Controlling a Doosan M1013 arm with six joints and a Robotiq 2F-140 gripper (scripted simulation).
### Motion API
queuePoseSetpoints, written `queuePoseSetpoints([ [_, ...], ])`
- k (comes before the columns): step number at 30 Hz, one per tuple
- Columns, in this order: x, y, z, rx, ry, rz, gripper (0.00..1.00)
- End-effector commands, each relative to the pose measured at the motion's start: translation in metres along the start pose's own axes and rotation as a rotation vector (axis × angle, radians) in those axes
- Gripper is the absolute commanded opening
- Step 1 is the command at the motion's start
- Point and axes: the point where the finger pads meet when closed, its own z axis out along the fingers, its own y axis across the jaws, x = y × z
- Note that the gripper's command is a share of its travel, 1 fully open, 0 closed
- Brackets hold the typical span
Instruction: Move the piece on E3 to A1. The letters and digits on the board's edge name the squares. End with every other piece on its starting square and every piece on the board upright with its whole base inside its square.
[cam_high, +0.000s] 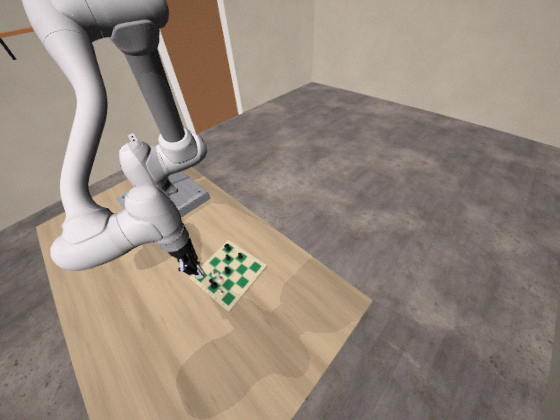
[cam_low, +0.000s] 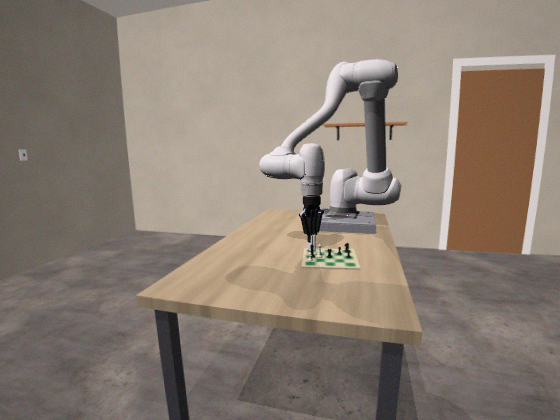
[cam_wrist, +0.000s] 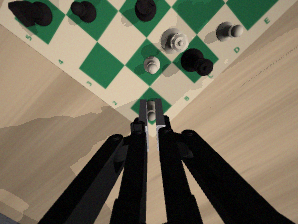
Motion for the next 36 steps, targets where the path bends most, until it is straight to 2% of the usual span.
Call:
queuePoseSetpoints([
  [1,0.0000,0.0000,-0.0001,0.000,0.000,0.000,0.00],
  [10,0.0000,0.0000,-0.0001,0.000,0.000,0.000,0.00],
  [11,0.0000,0.0000,-0.0001,0.000,0.000,0.000,0.04],
  [13,0.0000,0.0000,-0.0001,0.000,0.000,0.000,0.04],
  [14,0.0000,0.0000,-0.0001,0.000,0.000,0.000,0.08],
  [18,0.0000,0.0000,-0.0001,0.000,0.000,0.000,0.08],
  [19,0.0000,0.0000,-0.0001,0.000,0.000,0.000,0.12],
  [24,0.0000,0.0000,-0.0001,0.000,0.000,0.000,0.16],
  [25,0.0000,0.0000,-0.0001,0.000,0.000,0.000,0.20],
  [36,0.0000,0.0000,-0.0001,0.000,0.000,0.000,0.20],
])
